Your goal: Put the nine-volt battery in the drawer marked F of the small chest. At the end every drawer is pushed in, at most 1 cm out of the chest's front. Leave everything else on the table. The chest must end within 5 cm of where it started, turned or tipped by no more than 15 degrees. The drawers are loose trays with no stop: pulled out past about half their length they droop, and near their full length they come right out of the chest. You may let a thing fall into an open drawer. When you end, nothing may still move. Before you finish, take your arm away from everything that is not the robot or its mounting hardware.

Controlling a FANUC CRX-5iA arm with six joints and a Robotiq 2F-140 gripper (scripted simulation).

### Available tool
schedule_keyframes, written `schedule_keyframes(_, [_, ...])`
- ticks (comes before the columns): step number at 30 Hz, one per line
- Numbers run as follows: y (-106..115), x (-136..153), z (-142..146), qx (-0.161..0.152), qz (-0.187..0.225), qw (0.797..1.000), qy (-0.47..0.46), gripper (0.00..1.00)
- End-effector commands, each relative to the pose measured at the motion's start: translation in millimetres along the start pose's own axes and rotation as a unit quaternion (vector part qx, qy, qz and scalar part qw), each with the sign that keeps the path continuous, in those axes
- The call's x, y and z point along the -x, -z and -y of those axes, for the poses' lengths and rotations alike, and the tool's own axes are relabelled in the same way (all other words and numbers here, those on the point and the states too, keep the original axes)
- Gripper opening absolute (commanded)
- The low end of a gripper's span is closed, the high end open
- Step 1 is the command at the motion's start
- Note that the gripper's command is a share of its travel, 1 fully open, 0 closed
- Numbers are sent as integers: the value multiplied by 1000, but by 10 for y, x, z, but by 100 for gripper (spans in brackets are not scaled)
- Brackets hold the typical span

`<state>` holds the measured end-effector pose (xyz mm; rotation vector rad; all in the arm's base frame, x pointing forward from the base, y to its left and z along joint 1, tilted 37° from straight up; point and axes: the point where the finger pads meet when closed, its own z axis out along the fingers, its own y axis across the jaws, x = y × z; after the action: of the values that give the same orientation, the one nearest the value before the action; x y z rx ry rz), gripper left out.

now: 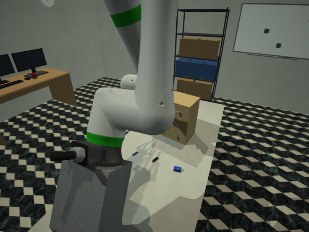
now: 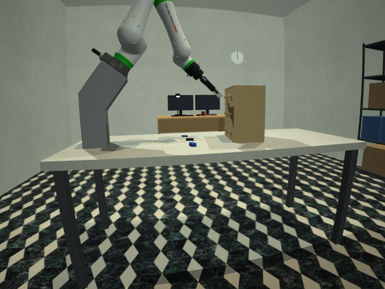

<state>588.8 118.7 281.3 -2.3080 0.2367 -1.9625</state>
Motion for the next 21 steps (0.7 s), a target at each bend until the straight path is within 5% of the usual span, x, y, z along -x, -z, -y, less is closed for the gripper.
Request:
schedule_keyframes(1, [-30,-31,0,0,0,1000,0,20])
schedule_keyframes(21, [-200,-201,0,0,0,1000,0,20])
